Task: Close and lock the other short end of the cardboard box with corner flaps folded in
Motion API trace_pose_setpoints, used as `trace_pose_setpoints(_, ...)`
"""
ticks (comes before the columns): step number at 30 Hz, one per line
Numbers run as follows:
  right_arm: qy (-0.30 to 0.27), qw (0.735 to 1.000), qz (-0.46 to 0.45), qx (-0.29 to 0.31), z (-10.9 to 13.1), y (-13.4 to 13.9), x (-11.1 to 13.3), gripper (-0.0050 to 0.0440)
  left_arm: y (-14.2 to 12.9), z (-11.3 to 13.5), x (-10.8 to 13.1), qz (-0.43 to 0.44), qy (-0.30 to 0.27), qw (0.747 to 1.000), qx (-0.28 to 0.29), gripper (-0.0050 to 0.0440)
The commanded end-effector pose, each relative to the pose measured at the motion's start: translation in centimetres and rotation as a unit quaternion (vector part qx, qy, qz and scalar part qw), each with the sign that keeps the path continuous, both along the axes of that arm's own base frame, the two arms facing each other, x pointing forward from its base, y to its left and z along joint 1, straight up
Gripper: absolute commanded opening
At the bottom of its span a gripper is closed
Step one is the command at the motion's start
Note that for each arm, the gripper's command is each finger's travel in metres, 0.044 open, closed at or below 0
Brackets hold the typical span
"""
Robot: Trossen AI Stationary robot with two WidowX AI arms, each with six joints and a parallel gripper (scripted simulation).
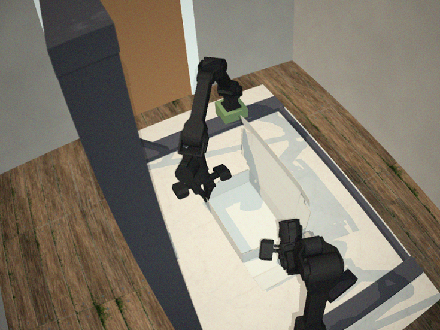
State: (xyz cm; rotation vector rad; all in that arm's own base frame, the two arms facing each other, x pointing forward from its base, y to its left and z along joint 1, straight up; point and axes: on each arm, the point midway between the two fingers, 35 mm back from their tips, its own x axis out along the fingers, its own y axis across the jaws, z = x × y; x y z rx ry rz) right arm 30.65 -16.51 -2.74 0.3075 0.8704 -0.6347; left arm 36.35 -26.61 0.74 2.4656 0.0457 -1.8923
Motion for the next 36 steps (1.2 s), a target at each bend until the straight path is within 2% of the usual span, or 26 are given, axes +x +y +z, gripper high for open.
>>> trace_pose_setpoints(1,-0.011,1.000,0.001,-0.002,0.7,0.1,0.8,0.0000,-0.2,0.8,0.3,0.000,-0.009,1.000,-0.007,0.0006)
trace_pose_setpoints(7,-0.008,1.000,-0.014,0.001,0.7,0.2,0.9,0.0000,-0.2,0.8,0.3,0.000,-0.009,1.000,-0.007,0.0006)
trace_pose_setpoints(11,-0.001,0.998,-0.060,0.009,0.8,0.5,1.3,0.0000,-0.2,0.8,0.3,0.000,-0.009,1.000,-0.007,0.0006)
trace_pose_setpoints(24,0.001,0.997,-0.078,0.014,0.8,0.7,1.6,0.0000,-0.2,0.8,0.3,0.000,-0.009,1.000,-0.007,0.0006)
trace_pose_setpoints(27,0.007,0.993,-0.117,0.021,0.9,0.9,1.9,0.0000,-0.2,0.8,0.3,0.000,-0.009,1.000,-0.007,0.0006)
trace_pose_setpoints(36,0.007,0.993,-0.120,0.022,1.0,1.1,2.2,0.0000,-0.2,0.8,0.3,0.000,-0.009,1.000,-0.007,0.0006)
